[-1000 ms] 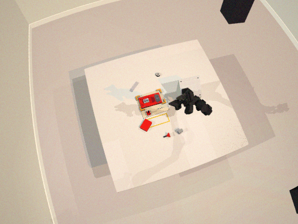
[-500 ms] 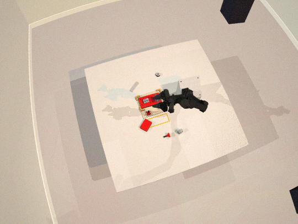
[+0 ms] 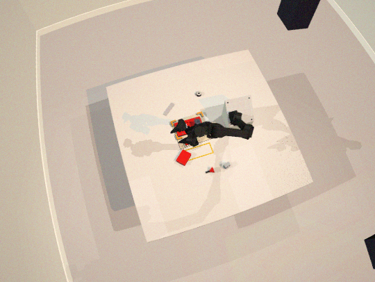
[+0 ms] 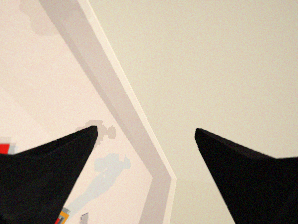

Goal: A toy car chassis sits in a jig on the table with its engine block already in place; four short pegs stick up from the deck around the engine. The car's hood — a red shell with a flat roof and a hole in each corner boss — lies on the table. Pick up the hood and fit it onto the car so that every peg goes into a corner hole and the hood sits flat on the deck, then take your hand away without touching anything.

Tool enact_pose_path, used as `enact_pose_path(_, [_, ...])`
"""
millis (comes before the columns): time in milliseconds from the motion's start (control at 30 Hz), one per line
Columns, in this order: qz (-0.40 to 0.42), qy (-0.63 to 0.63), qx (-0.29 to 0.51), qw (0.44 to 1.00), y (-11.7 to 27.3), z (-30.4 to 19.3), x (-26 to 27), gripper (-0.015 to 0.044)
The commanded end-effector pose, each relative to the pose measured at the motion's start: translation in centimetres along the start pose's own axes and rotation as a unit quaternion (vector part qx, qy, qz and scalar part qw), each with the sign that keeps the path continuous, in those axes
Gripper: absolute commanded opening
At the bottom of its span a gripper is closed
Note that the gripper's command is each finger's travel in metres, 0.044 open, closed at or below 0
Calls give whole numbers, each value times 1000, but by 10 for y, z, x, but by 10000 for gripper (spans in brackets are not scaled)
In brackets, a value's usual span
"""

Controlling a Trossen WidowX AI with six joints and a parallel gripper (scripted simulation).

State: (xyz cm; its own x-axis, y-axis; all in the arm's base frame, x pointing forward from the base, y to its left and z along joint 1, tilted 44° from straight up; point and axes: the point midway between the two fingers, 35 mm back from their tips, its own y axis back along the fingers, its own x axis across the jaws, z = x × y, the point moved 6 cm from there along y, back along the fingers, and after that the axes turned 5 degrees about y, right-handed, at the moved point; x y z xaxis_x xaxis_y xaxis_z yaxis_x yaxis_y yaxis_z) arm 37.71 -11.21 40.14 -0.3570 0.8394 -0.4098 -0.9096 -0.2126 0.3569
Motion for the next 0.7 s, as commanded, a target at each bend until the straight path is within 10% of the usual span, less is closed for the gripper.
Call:
enact_pose_path(0, [58,-27,17,998,-29,-12,21,440])
enact_pose_path(667, [376,-114,160,905,-149,-79,186,440])
